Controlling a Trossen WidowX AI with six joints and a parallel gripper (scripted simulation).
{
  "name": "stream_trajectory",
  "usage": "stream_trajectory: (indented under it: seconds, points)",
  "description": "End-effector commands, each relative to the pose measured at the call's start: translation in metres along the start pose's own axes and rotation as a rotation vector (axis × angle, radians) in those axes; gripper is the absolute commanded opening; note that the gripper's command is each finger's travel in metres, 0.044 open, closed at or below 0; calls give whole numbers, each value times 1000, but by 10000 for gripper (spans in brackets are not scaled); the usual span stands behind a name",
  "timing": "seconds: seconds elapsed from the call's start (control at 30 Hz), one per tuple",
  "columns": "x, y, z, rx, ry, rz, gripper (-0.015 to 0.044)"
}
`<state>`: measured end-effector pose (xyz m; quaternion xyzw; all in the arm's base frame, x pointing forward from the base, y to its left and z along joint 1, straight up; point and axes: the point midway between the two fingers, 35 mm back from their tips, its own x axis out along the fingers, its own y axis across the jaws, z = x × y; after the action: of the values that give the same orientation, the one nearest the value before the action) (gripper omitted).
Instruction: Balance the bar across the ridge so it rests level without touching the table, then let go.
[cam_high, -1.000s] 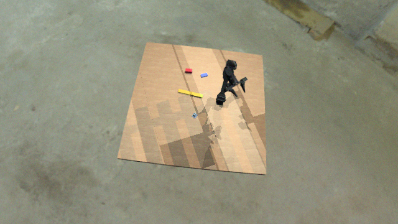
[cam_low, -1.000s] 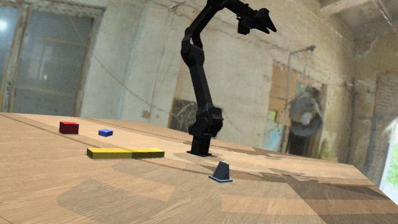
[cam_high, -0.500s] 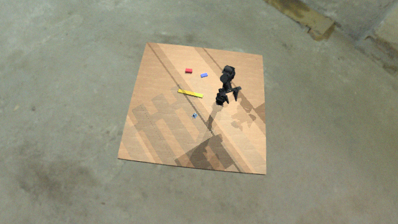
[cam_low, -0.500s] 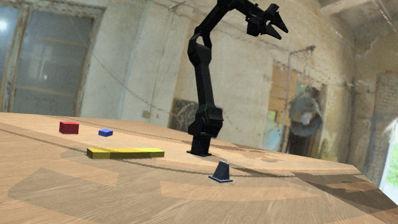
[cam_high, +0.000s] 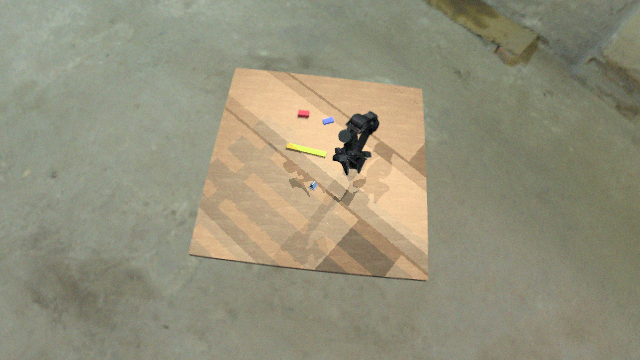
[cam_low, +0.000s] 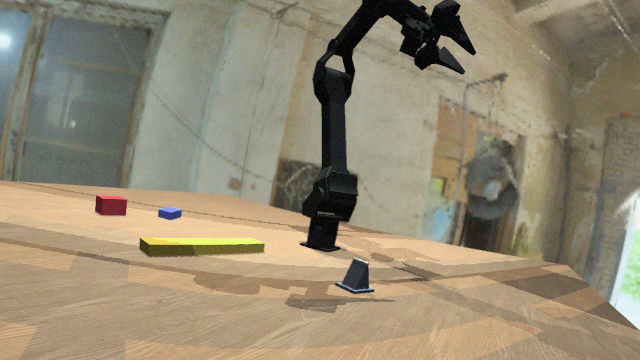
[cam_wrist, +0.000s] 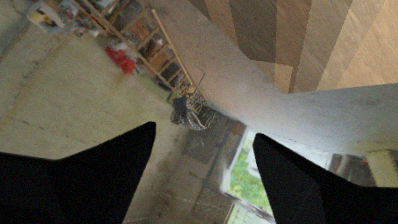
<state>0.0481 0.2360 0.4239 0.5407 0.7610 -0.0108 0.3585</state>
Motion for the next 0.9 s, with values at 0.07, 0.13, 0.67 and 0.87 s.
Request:
stream_trajectory:
  seconds: [0.07,0.13,0.67,0.87]
  points:
    - [14,28,35,-74,-108,35,315]
    - [17,36,46,-102,-143,45,315]
    - [16,87,147,-258,-417,58,315]
    - [10,98,189,-328,-513,21,315]
